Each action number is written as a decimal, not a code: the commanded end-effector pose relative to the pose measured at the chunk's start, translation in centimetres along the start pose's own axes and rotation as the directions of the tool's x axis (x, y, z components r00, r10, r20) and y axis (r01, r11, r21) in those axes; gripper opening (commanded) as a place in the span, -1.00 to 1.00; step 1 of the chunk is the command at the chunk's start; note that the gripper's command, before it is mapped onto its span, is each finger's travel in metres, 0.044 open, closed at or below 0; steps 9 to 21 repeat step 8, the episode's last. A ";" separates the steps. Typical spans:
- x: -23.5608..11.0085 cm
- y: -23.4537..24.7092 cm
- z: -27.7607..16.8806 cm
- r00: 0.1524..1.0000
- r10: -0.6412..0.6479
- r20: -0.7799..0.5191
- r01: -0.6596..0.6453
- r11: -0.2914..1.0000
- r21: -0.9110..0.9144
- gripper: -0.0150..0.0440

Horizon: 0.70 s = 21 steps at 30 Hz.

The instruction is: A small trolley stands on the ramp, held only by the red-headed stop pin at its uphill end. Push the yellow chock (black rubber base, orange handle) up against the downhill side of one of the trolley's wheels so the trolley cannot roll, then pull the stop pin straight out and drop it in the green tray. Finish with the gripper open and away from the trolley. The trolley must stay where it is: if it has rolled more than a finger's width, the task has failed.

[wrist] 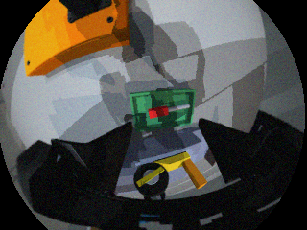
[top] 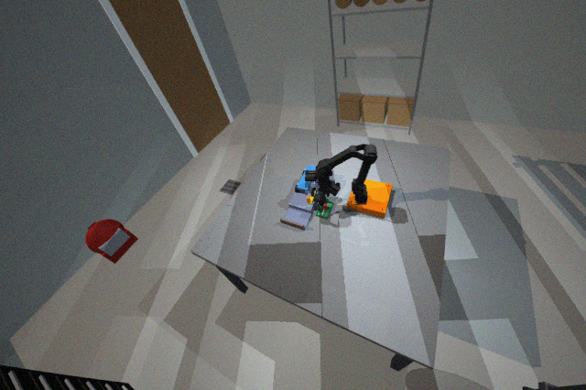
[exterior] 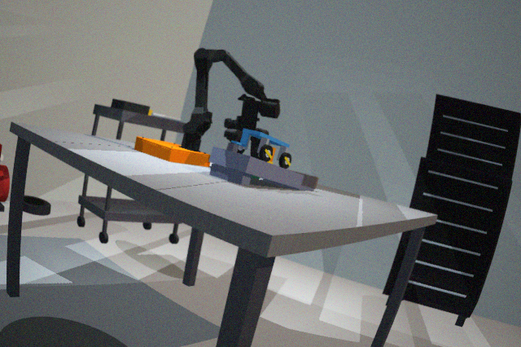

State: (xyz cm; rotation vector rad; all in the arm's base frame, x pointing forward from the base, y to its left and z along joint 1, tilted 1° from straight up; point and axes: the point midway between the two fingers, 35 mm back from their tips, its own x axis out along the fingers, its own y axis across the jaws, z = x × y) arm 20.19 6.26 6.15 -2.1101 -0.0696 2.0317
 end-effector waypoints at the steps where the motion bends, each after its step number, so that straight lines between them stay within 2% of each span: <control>1: -1.5 -0.3 -0.1 1.000 -0.007 -0.009 0.007 1.000 -0.005 1.00; 8: -3.4 -0.6 -0.1 1.000 -0.007 -0.009 0.007 1.000 -0.005 1.00; 21: -3.4 -0.6 -0.1 1.000 -0.007 -0.009 0.007 1.000 -0.005 1.00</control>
